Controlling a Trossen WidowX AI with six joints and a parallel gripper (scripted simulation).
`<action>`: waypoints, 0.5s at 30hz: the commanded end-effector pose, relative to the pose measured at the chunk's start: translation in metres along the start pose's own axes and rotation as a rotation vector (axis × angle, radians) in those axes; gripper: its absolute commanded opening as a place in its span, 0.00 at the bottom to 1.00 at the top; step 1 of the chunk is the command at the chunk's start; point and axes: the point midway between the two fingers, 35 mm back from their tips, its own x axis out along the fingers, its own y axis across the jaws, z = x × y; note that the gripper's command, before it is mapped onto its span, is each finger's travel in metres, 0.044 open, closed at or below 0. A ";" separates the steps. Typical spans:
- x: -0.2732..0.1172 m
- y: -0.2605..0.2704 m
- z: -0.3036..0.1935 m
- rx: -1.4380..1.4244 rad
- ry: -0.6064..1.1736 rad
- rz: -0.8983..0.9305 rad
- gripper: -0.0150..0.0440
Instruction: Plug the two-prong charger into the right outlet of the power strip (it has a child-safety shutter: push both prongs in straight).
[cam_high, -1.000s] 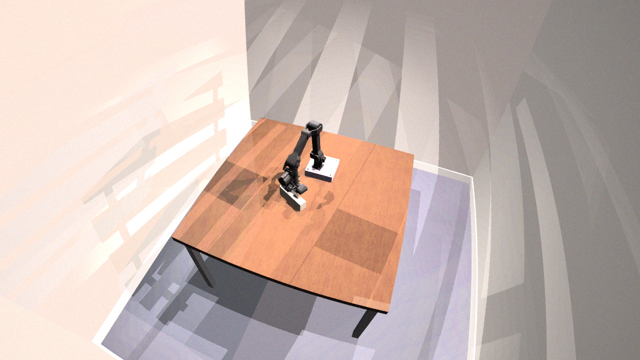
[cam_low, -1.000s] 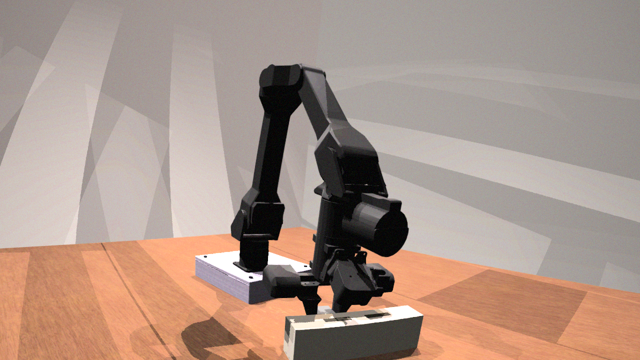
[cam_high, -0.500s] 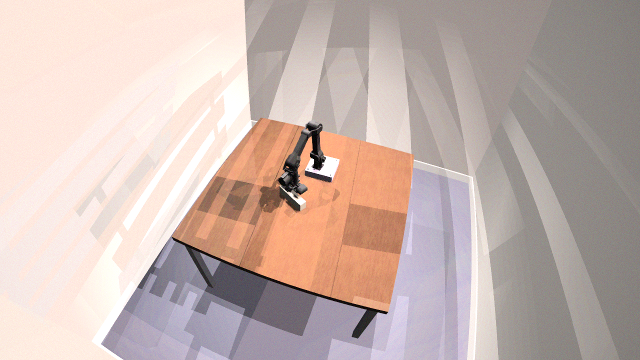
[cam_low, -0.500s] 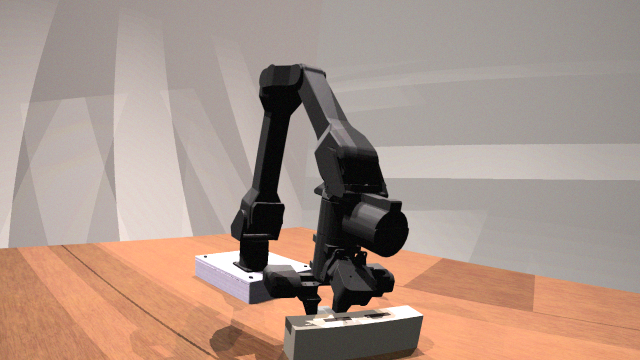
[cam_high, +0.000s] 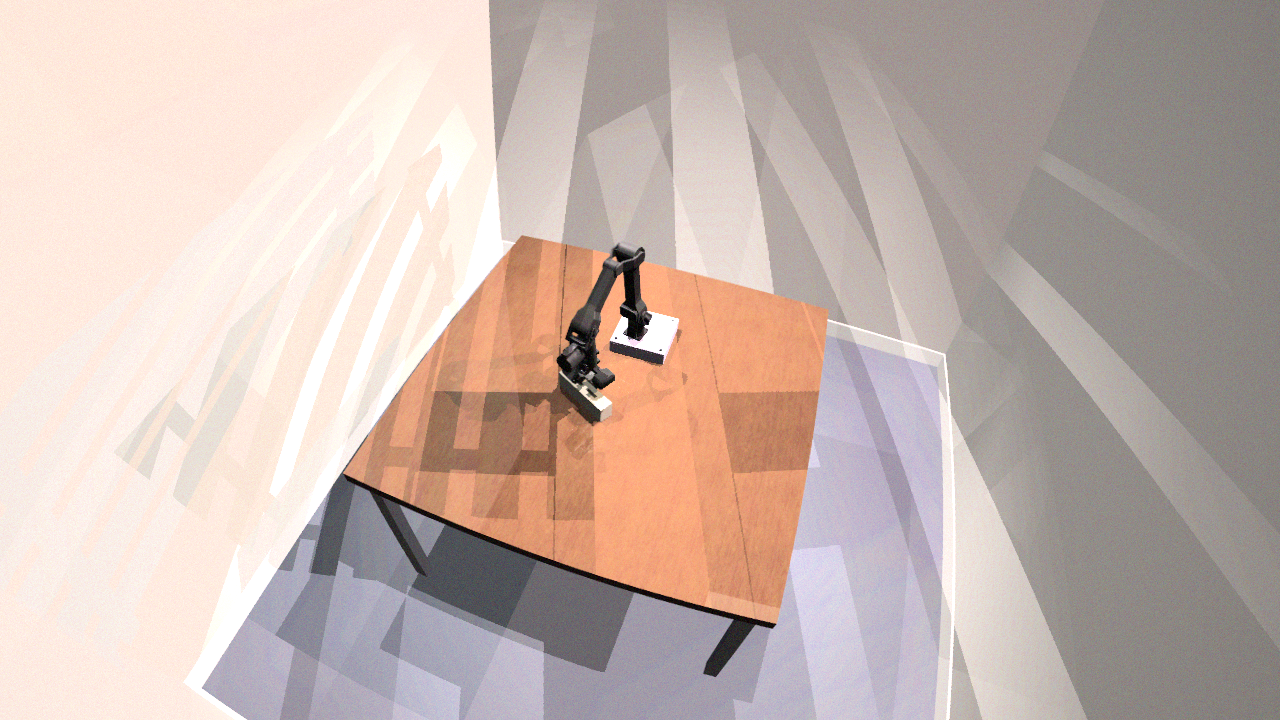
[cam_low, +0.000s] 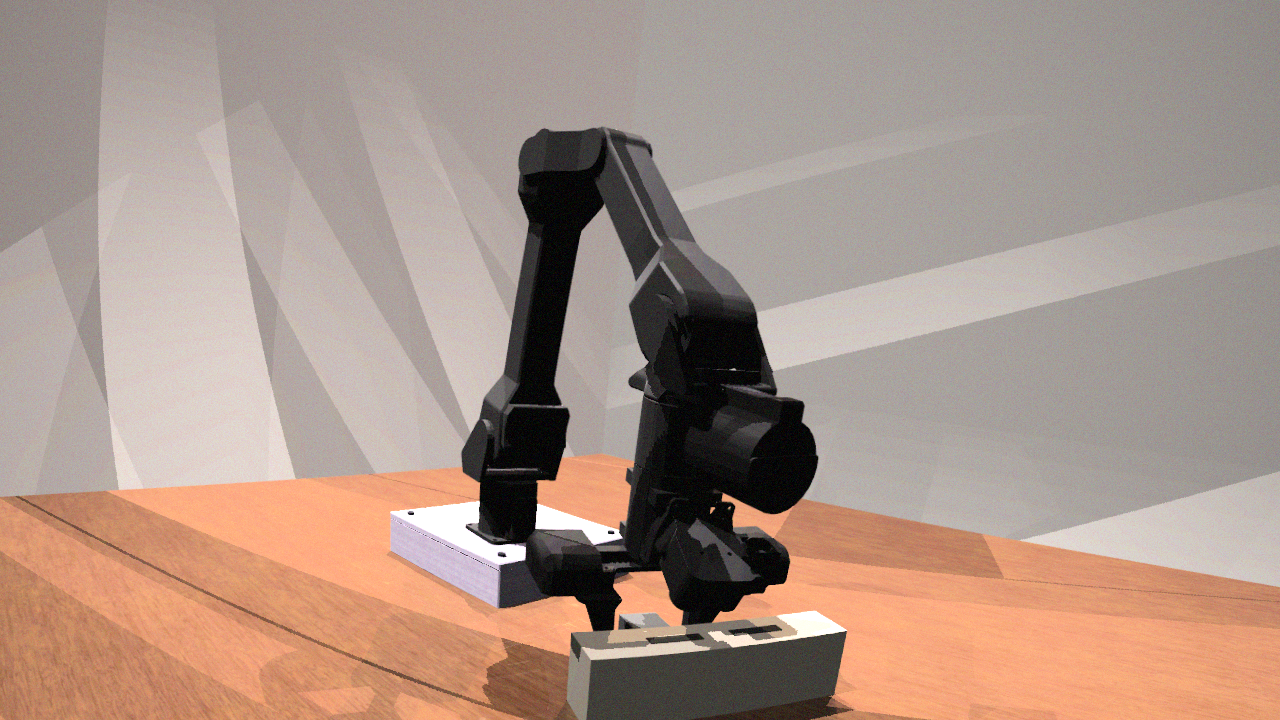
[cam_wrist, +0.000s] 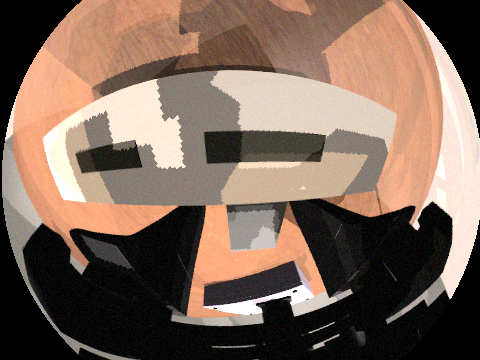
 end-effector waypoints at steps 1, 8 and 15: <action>0.000 0.000 0.000 0.000 -0.002 0.000 0.97; 0.000 0.000 -0.001 0.000 -0.005 0.000 1.00; 0.000 0.000 -0.003 0.000 -0.010 0.000 1.00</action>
